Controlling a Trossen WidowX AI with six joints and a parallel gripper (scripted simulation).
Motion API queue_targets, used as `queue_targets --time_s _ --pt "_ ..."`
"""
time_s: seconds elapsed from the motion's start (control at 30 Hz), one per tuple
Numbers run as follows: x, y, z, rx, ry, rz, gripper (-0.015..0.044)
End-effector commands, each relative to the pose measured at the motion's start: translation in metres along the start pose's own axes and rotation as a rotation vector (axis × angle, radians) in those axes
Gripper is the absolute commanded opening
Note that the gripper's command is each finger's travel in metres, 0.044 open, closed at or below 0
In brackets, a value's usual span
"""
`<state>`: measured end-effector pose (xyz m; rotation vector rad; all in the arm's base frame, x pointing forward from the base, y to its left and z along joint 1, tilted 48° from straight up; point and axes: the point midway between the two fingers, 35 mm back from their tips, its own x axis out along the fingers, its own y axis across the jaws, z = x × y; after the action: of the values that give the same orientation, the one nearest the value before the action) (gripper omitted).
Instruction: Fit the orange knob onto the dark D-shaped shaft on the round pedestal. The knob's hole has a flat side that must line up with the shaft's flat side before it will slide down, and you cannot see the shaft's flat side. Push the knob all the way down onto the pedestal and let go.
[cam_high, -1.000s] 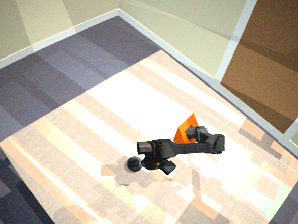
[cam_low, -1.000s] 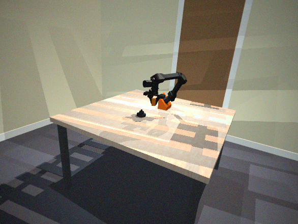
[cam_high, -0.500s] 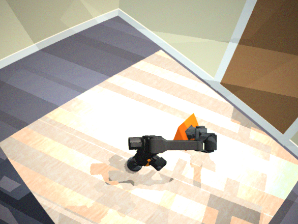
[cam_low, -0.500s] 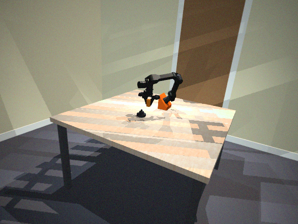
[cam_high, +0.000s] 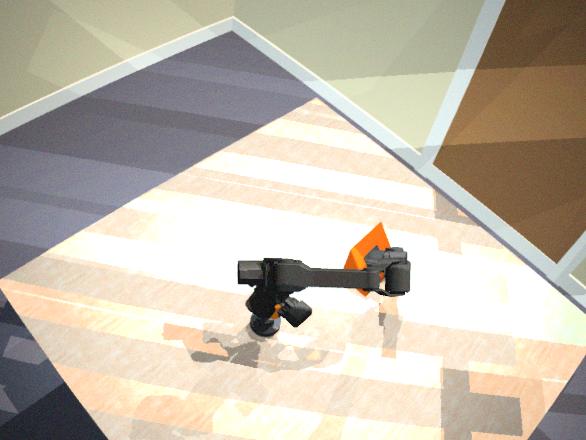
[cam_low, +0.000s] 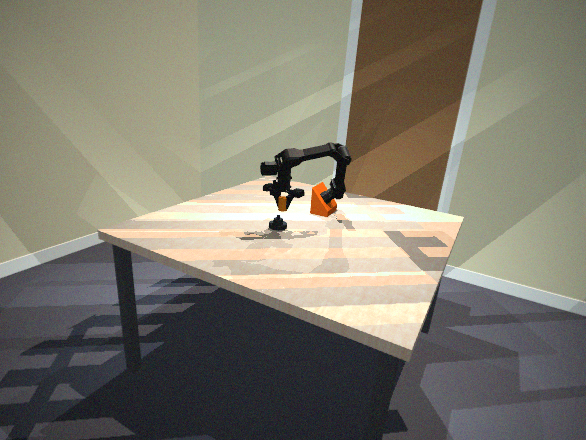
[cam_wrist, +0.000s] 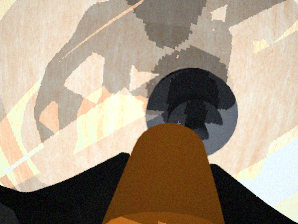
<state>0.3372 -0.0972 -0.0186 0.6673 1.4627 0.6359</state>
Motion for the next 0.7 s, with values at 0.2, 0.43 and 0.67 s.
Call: queue_targets --time_s 0.2,0.43,0.67 --pt "0.005 -0.018 0.001 -0.008 -0.01 -0.01 0.0" --pt "0.024 -0.018 0.001 -0.009 -0.01 -0.009 0.0" --pt "0.024 -0.018 0.002 -0.014 -0.01 -0.009 0.0"
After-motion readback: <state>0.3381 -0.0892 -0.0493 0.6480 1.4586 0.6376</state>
